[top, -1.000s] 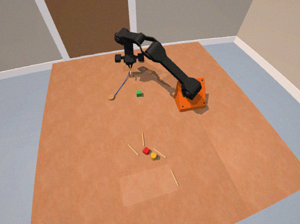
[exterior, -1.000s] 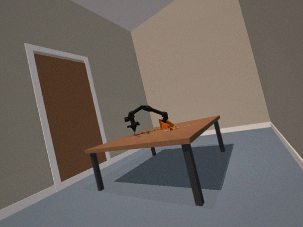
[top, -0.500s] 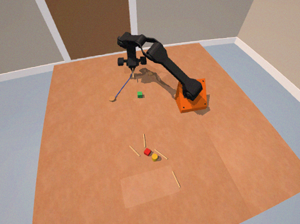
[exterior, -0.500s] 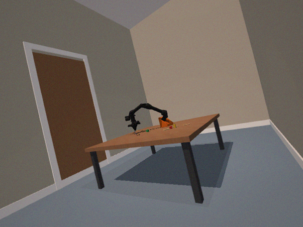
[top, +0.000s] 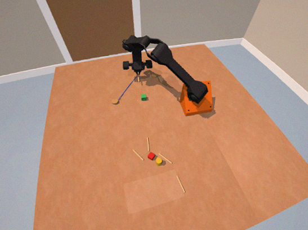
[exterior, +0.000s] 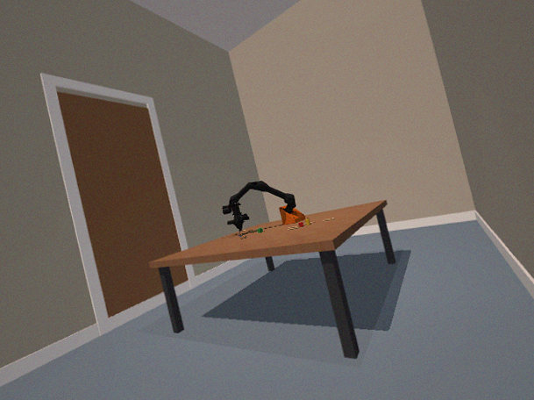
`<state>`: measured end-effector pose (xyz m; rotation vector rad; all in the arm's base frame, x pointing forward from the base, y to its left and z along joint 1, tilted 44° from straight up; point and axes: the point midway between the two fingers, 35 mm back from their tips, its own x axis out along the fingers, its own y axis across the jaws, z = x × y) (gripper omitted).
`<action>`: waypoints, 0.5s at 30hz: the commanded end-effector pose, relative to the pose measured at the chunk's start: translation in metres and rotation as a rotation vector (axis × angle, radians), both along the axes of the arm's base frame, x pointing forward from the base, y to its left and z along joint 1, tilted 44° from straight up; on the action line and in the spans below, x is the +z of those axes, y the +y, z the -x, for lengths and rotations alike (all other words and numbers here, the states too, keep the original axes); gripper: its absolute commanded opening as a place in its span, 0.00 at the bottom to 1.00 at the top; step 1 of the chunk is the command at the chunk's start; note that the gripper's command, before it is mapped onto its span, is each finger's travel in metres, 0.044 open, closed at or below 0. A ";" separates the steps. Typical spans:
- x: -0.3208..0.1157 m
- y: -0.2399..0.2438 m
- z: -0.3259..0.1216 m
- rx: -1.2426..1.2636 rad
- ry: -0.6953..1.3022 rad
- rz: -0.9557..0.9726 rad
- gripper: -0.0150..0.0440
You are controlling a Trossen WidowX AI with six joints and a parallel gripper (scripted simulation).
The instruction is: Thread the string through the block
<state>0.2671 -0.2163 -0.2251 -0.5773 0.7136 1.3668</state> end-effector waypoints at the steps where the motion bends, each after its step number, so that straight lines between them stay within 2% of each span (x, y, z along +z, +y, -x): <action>1: -0.002 0.007 0.005 0.000 0.009 -0.007 0.25; 15: -0.004 0.022 0.016 0.000 0.009 -0.008 0.25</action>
